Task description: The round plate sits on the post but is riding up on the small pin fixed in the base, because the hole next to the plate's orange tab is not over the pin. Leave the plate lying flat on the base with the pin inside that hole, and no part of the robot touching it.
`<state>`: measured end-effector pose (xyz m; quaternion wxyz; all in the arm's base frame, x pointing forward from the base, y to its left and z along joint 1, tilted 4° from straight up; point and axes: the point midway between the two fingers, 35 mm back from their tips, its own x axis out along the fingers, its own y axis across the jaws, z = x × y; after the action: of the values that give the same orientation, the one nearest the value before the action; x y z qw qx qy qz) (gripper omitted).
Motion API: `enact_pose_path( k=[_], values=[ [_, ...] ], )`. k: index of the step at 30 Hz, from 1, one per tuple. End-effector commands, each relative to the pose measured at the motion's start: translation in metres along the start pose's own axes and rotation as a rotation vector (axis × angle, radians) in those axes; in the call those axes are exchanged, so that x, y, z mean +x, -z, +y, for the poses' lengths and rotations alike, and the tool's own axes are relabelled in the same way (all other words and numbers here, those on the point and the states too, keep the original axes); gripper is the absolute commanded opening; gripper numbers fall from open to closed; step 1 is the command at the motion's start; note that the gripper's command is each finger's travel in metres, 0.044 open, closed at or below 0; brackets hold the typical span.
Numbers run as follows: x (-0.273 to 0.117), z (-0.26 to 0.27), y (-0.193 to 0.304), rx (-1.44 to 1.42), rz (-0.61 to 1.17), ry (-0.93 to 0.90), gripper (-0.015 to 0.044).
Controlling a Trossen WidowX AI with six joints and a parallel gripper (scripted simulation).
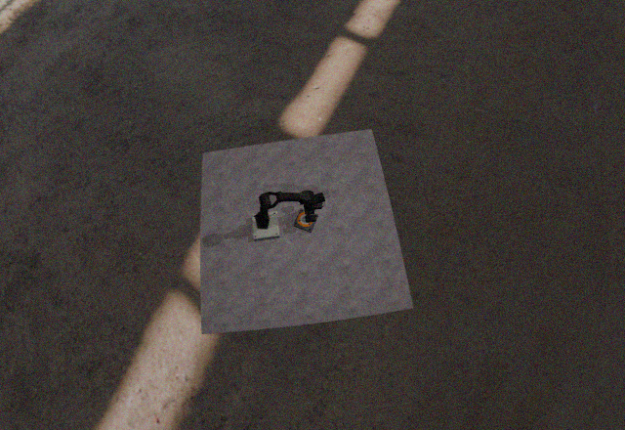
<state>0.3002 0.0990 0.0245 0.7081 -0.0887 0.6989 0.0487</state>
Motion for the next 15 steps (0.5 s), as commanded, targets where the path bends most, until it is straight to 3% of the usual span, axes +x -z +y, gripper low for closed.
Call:
enact_pose_path(
  k=[1,15],
  values=[
    [0.002,0.004,0.007,0.002,0.011,-0.005,0.0000],
    [0.001,0.011,0.021,0.002,0.012,-0.006,0.0000]
  ],
)
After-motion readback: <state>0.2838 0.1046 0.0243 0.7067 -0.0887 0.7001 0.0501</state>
